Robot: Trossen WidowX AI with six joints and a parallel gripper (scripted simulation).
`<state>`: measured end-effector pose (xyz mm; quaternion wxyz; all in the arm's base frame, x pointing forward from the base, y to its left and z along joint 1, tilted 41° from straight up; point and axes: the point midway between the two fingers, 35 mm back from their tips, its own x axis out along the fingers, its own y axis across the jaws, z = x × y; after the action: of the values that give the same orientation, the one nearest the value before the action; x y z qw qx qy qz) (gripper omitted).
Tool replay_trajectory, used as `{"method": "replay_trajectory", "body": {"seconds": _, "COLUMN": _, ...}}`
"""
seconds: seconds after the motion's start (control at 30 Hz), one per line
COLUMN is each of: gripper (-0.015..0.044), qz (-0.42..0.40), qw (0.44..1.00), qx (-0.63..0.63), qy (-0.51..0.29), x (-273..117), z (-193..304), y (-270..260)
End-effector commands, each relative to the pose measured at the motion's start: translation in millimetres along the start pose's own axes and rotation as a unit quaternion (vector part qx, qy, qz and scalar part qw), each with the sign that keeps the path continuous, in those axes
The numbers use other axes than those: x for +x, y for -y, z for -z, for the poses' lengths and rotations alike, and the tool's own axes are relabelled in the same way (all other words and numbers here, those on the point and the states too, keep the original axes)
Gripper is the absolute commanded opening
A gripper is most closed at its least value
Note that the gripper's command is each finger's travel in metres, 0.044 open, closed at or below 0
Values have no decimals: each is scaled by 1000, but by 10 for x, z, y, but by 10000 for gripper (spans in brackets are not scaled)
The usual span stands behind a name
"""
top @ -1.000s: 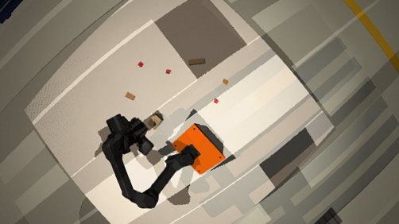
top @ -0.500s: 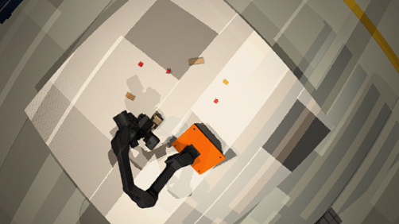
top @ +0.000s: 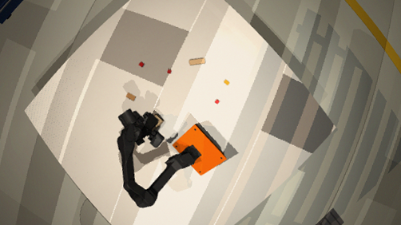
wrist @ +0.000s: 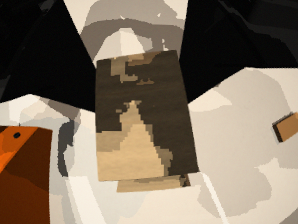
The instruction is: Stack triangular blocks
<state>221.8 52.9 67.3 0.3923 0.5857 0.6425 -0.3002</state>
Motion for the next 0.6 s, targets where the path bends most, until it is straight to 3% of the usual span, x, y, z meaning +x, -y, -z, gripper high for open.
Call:
{"method": "replay_trajectory", "body": {"seconds": 0.0, "gripper": 0, "qz": -5, "qw": 1000, "qx": 3, "qy": -1, "x": 24, "z": -6, "y": -12}}
{"method": "replay_trajectory", "body": {"seconds": 0.57, "gripper": 0, "qz": -7, "qw": 1000, "qx": 6, "qy": -1, "x": 26, "z": -4, "y": -13}}
